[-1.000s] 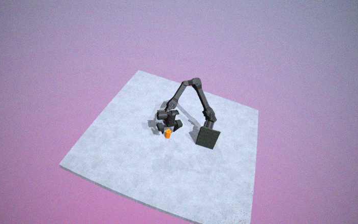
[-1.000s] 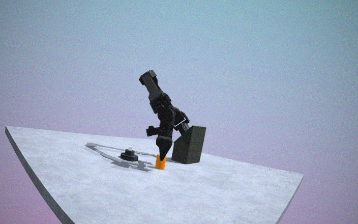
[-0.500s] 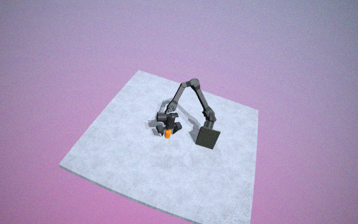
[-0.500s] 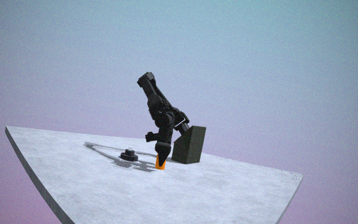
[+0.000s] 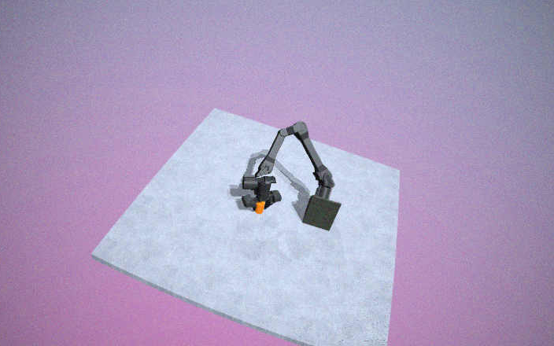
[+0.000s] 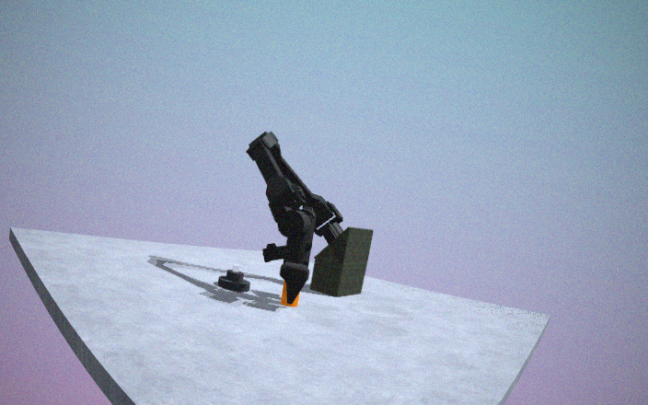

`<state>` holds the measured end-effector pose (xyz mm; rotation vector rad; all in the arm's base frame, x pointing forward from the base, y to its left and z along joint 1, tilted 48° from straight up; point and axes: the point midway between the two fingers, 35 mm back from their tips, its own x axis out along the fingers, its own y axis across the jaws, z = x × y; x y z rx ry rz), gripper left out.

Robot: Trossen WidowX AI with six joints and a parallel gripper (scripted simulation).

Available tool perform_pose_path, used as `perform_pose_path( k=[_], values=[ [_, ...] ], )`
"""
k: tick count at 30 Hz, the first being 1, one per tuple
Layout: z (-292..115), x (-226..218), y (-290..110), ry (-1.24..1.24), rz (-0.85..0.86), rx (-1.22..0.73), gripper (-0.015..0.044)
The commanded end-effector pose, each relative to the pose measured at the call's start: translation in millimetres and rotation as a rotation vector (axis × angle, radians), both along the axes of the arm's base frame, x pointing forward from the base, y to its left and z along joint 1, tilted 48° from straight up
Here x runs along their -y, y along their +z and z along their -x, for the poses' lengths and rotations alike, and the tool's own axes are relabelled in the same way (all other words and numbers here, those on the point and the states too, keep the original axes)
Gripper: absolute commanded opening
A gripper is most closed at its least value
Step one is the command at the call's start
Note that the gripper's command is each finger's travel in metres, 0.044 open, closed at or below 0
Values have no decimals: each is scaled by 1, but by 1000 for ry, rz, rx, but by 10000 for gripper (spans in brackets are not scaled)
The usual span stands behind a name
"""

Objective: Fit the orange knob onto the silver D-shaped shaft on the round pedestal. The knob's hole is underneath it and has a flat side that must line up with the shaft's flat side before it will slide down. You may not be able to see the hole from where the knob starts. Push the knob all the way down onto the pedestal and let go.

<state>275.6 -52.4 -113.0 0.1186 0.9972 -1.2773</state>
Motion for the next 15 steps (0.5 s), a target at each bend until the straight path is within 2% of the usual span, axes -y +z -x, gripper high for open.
perform_pose_path(
  k=[1,8,13,15],
  values=[
    [0,1,0,6,4,-3,177],
    [0,1,0,6,4,-3,131],
    [-6,-12,9,8,-1,-2,0],
    [-10,-22,17,9,-5,-1,0]
  ],
)
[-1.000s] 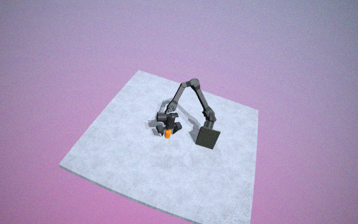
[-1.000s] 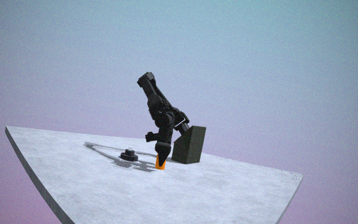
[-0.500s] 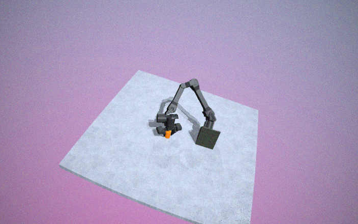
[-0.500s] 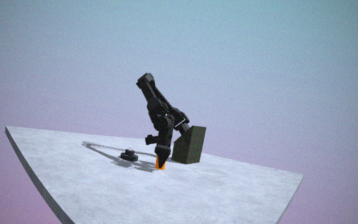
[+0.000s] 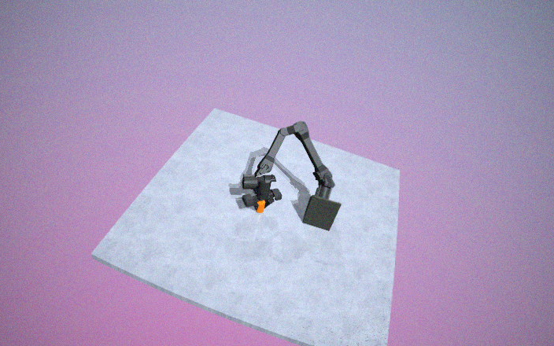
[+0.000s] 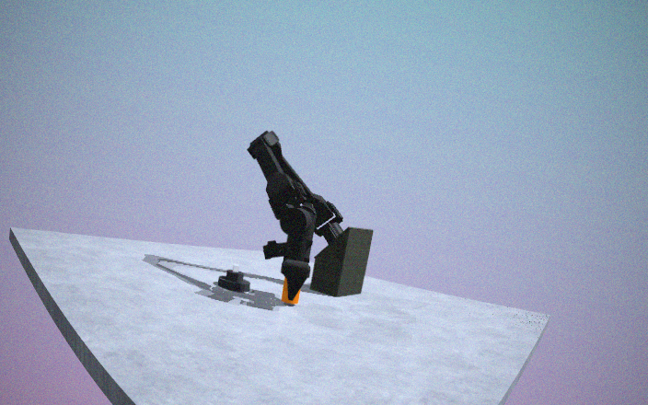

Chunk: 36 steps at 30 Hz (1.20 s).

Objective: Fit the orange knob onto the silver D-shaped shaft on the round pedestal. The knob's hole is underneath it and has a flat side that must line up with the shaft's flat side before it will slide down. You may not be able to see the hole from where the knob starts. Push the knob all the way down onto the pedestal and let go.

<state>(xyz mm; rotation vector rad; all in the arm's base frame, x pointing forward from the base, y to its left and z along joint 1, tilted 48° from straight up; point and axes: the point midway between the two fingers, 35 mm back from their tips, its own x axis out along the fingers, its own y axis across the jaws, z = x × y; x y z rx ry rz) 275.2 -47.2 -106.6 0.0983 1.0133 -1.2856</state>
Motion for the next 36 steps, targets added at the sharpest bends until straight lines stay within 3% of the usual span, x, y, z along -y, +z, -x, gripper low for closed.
perform_pose_path(
  k=[1,16,36],
  values=[
    [-12,-22,15,10,-14,23,0],
    [-18,-97,88,7,-9,22,0],
    [-12,-110,98,133,-125,135,0]
  ],
)
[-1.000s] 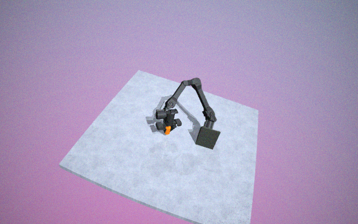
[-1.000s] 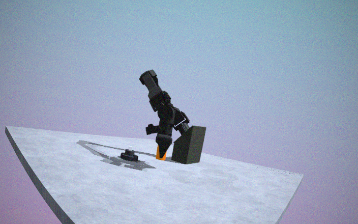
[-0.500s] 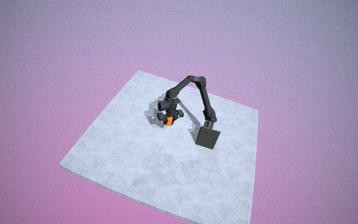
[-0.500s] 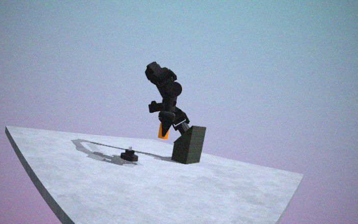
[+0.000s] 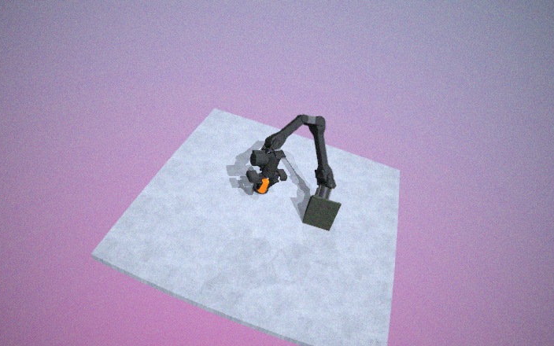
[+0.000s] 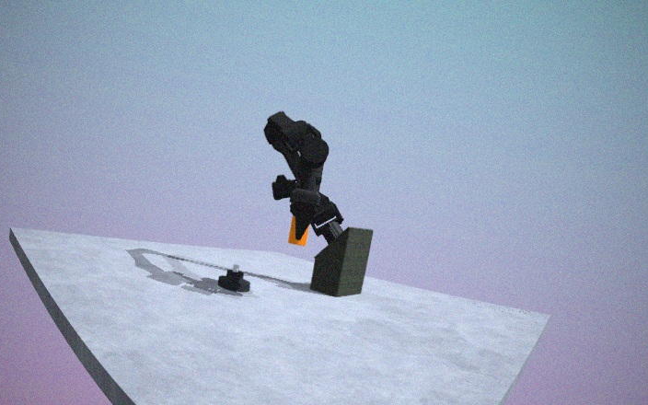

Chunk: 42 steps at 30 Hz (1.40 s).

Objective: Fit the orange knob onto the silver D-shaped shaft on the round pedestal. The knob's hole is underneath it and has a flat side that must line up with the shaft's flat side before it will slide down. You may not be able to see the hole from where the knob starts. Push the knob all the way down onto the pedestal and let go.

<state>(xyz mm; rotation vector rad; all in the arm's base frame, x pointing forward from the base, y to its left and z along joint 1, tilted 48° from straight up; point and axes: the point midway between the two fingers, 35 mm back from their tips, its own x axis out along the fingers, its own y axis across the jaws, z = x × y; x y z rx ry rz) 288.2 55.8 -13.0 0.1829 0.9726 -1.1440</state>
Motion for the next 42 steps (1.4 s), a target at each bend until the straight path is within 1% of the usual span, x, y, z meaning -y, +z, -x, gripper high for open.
perform_pose_path(
  k=[1,35,42],
  values=[
    [2,-9,5,56,-48,41,0],
    [23,-64,46,473,-441,441,0],
    [24,-66,48,493,-457,459,0]
  ],
)
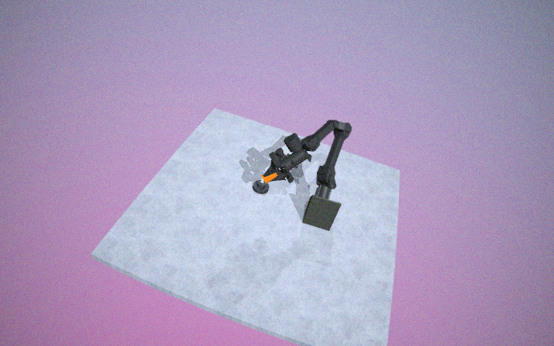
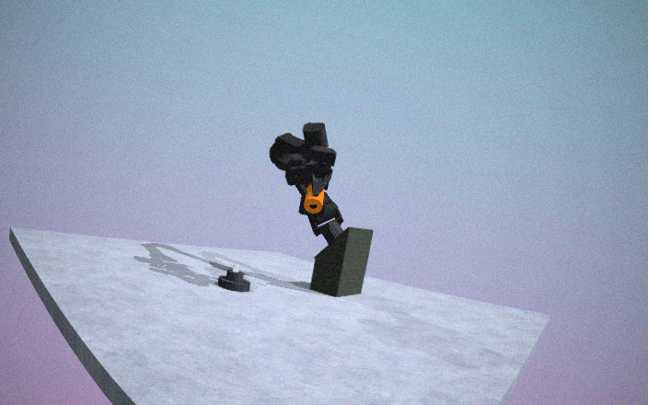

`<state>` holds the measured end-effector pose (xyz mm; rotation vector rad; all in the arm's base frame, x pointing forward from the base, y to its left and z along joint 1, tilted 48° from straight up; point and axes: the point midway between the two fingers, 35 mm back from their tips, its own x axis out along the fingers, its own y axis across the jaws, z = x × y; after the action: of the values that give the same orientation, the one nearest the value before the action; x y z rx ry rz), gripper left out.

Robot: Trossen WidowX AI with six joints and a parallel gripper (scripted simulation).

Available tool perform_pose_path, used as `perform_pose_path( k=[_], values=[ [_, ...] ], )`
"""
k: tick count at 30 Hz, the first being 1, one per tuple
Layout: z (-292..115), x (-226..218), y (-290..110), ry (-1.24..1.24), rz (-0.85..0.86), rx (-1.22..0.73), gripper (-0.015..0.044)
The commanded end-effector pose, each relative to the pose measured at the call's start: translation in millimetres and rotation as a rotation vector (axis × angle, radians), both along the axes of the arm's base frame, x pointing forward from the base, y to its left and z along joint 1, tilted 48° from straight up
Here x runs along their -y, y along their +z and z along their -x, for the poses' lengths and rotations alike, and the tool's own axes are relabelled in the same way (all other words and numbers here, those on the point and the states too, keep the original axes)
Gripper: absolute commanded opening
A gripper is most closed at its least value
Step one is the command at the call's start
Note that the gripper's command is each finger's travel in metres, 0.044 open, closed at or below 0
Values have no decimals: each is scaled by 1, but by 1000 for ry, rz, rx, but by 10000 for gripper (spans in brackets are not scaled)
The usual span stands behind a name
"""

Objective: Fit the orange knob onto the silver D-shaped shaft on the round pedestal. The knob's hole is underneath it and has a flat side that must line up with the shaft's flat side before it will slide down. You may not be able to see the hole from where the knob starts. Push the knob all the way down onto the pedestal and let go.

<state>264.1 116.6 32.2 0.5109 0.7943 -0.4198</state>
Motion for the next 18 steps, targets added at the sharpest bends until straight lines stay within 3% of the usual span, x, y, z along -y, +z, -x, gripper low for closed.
perform_pose_path(
  k=[1,18],
  values=[
    [0,-5,3,25,-18,15,0],
    [2,0,-1,64,-57,56,0]
  ],
)
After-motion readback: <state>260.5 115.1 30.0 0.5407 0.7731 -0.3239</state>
